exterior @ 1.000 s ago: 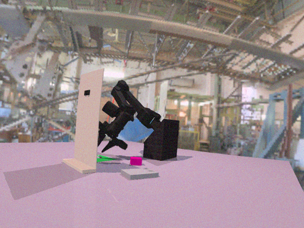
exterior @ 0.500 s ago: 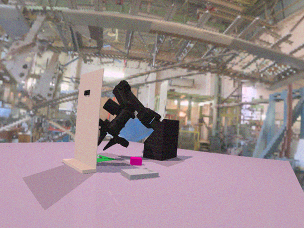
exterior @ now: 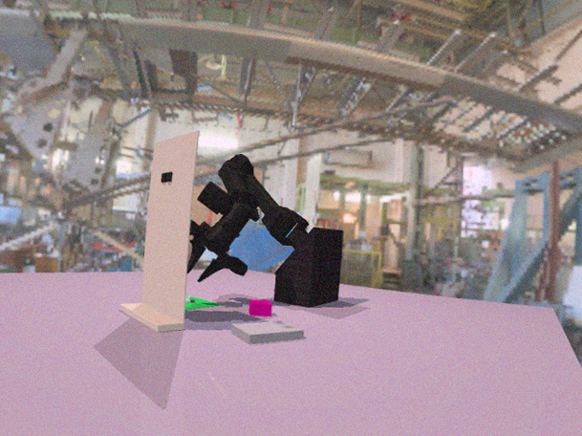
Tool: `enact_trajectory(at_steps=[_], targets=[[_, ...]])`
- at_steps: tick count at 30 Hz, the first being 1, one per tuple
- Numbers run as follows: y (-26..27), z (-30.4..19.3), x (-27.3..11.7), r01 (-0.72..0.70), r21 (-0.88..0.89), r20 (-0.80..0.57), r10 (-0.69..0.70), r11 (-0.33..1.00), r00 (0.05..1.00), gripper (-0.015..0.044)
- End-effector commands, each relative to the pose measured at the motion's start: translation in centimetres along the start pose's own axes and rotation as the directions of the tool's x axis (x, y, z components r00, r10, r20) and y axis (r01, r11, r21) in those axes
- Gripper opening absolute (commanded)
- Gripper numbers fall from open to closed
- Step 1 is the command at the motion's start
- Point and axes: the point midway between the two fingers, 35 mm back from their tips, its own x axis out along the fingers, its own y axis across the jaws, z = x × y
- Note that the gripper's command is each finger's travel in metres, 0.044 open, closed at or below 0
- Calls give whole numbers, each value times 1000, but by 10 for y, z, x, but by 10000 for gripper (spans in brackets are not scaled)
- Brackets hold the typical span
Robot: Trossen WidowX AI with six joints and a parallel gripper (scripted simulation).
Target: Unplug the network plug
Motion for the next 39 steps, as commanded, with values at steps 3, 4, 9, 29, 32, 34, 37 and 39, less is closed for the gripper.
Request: enact_trajectory(at_steps=[3, 4, 9, 29, 32, 34, 37, 39], targets=[[5, 0, -5, -2, 9, 2, 2, 1000, 1000, 156], [6, 0, -6, -2, 9, 2, 2, 1000, 1000, 156], [9, -1, -11, -1, 9, 1, 1, 1000, 1000, 156], [20, 0, -30, -3, 7, 4, 3, 1000, 1000, 156], [21, 1, -33, -4, 7, 5, 4, 1000, 1000, 156], [22, 1, -35, -5, 7, 5, 5, 1000, 1000, 156], [24, 2, -39, -6, 6, 6, 6, 1000, 1000, 156], [25, 2, -41, -7, 6, 7, 7, 1000, 1000, 156]])
